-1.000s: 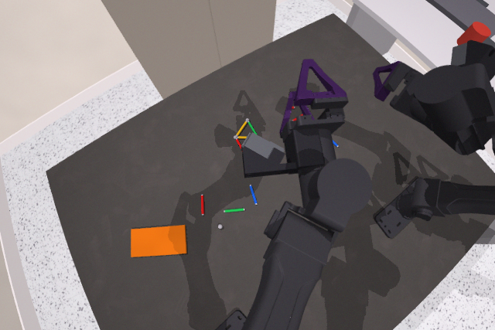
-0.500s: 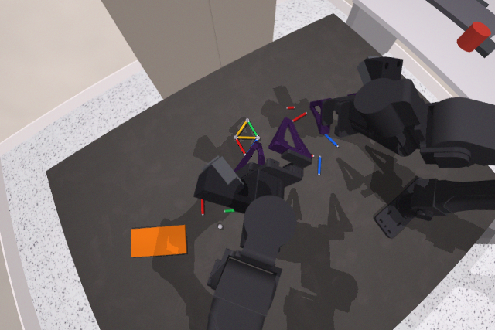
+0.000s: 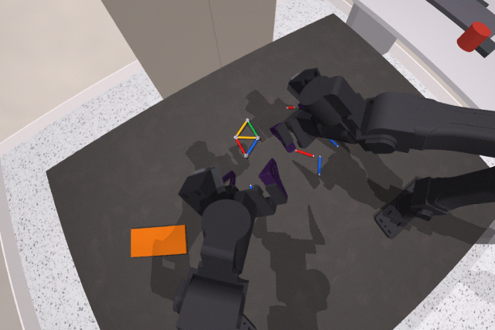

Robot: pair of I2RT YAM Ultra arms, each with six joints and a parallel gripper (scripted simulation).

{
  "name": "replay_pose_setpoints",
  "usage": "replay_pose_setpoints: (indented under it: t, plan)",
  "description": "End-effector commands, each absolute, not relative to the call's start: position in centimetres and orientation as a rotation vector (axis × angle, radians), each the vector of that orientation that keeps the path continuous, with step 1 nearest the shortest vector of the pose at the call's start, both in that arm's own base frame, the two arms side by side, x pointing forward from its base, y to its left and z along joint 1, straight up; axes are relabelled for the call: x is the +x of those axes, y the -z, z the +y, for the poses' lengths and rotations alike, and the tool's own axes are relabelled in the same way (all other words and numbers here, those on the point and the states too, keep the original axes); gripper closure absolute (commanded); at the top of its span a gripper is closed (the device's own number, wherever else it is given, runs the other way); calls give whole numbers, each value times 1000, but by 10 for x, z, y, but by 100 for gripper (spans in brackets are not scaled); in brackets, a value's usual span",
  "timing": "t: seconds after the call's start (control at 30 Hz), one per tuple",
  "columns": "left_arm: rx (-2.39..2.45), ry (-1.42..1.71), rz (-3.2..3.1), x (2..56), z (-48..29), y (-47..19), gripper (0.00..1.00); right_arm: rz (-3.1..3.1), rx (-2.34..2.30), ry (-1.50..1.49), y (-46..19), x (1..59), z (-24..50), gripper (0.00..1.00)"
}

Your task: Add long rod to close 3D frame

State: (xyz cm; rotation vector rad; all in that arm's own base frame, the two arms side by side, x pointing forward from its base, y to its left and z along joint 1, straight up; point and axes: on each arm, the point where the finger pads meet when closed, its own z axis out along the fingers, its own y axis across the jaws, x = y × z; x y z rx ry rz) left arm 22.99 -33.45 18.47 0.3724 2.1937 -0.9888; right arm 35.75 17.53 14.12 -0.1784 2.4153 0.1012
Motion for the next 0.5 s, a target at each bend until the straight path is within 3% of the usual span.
replay_pose_setpoints:
  t: [0.0,0.47]
  plan:
    - [633,806,2259,220,-312,-169,0,2364,-372,-195,-152,384,206,0]
    - [1055,364,2313,216,-256,-112,0,2435,-681,-223,-112,413,247,0]
